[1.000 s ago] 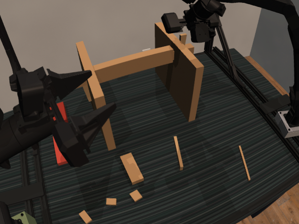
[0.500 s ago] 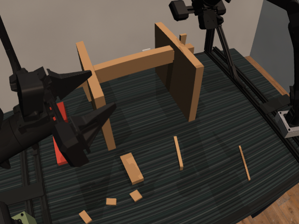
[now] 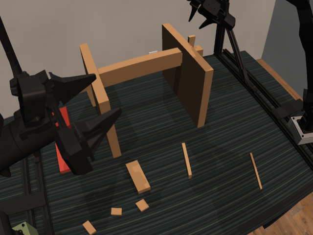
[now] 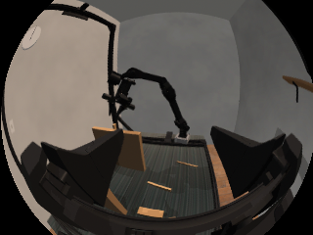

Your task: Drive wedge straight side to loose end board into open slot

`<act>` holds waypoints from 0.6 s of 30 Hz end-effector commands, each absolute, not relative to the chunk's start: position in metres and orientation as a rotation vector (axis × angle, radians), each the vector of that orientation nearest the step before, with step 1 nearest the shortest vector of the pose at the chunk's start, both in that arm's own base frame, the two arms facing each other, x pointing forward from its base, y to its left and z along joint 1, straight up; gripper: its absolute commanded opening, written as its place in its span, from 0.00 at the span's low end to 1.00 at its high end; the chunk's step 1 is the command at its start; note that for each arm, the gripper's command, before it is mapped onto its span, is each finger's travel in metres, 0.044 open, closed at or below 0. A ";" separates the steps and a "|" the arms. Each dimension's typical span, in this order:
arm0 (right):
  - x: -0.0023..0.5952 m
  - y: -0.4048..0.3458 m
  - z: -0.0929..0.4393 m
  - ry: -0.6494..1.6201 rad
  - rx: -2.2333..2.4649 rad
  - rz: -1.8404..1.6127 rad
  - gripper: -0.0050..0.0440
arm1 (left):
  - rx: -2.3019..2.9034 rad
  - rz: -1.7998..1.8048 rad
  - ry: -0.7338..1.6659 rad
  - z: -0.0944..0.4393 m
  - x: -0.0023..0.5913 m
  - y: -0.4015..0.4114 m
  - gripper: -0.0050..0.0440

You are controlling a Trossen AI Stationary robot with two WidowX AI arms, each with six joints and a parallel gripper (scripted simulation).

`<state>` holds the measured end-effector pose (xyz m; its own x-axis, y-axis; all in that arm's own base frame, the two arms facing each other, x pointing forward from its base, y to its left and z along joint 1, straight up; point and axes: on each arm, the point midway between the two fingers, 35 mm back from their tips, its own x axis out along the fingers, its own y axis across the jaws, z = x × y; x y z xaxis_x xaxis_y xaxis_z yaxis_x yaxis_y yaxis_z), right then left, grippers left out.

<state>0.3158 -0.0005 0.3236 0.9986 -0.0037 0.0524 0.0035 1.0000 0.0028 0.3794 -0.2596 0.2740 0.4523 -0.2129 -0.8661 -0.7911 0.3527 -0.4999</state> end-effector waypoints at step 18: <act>0.316 -0.001 0.324 -0.052 0.003 -0.004 1.00 | -0.120 0.265 0.730 0.300 0.378 -0.259 0.10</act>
<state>0.3158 -0.0005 0.3236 0.9986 -0.0037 0.0524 0.0035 1.0000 0.0028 0.3755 -0.2586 0.3036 0.7150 0.1835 -0.6746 -0.2862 0.9572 -0.0430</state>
